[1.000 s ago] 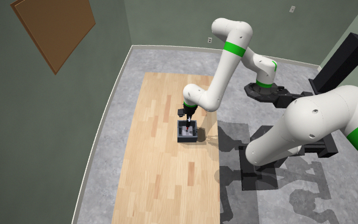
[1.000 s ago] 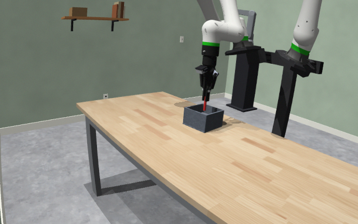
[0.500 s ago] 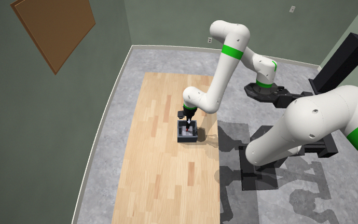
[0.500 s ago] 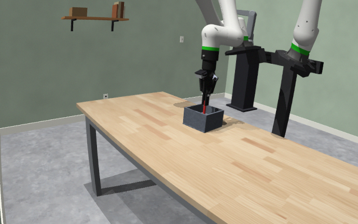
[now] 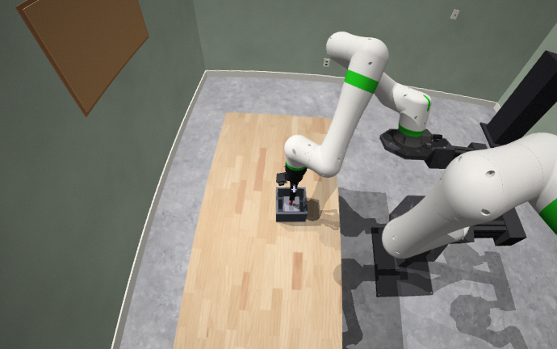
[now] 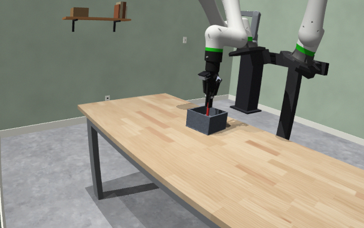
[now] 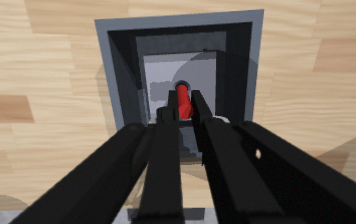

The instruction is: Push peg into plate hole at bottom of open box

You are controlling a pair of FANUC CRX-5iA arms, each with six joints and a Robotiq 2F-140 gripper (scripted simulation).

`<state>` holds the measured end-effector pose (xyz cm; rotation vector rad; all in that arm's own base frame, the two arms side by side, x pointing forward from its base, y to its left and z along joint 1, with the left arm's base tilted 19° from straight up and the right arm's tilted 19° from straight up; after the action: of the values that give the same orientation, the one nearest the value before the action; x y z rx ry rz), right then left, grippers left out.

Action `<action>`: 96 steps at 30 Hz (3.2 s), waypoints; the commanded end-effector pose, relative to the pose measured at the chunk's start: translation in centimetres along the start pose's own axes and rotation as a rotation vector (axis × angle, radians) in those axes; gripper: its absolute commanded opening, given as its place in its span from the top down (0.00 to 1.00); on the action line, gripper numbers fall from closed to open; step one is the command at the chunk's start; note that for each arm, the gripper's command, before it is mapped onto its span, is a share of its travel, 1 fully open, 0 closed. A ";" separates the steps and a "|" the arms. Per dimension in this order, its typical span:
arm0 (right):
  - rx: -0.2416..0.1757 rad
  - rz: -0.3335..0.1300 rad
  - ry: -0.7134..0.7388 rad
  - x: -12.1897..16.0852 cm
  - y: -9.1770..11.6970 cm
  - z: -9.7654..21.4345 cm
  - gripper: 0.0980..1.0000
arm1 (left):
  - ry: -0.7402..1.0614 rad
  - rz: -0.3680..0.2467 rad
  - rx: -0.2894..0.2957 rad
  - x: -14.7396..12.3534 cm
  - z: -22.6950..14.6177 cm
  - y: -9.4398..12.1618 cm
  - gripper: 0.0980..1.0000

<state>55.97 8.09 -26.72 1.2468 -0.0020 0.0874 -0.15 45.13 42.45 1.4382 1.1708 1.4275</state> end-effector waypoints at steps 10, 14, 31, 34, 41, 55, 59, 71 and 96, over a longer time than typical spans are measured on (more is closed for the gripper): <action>0.001 0.001 0.000 0.1 -1.4 0.0 1.00 | 0.000 0.002 0.000 0.0 0.0 0.1 0.00; 0.001 0.001 0.000 0.1 -1.7 0.0 1.00 | 0.000 0.002 0.000 0.0 0.0 0.1 0.00; 0.001 0.001 0.000 0.1 -2.0 0.0 1.00 | 0.000 0.002 0.000 0.0 0.0 0.1 0.00; 0.001 0.001 0.000 0.1 -2.1 0.0 1.00 | 0.000 0.002 0.000 0.0 0.0 0.1 0.00; 0.001 0.001 0.000 0.1 -2.4 0.0 1.00 | 0.000 0.002 0.000 0.0 0.0 0.1 0.00; 0.000 0.001 0.000 0.1 -3.6 0.0 1.00 | 0.000 0.002 0.000 0.0 0.0 0.1 0.00; 0.000 0.001 0.000 0.1 -4.1 0.0 1.00 | 0.000 0.002 0.000 0.0 0.0 0.1 0.00; 0.000 0.001 0.000 0.1 -5.1 0.0 1.00 | 0.000 0.002 0.000 0.0 0.0 0.1 0.00; 0.001 0.001 0.000 0.1 -5.4 0.0 0.83 | 0.000 0.002 0.000 0.0 0.0 0.1 0.00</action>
<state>56.34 6.36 -31.92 1.2468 -0.0020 0.0873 -0.15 45.13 42.45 1.4382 1.1708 1.4275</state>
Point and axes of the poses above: on each arm, the point where the finger pads meet when closed, its own y axis back along the fingers, its own z axis across the jaws, x = y × z, the point moved 2 cm from there along y, back along the fingers, and after that the axes turned 2 degrees about y, right-handed, at the moved point
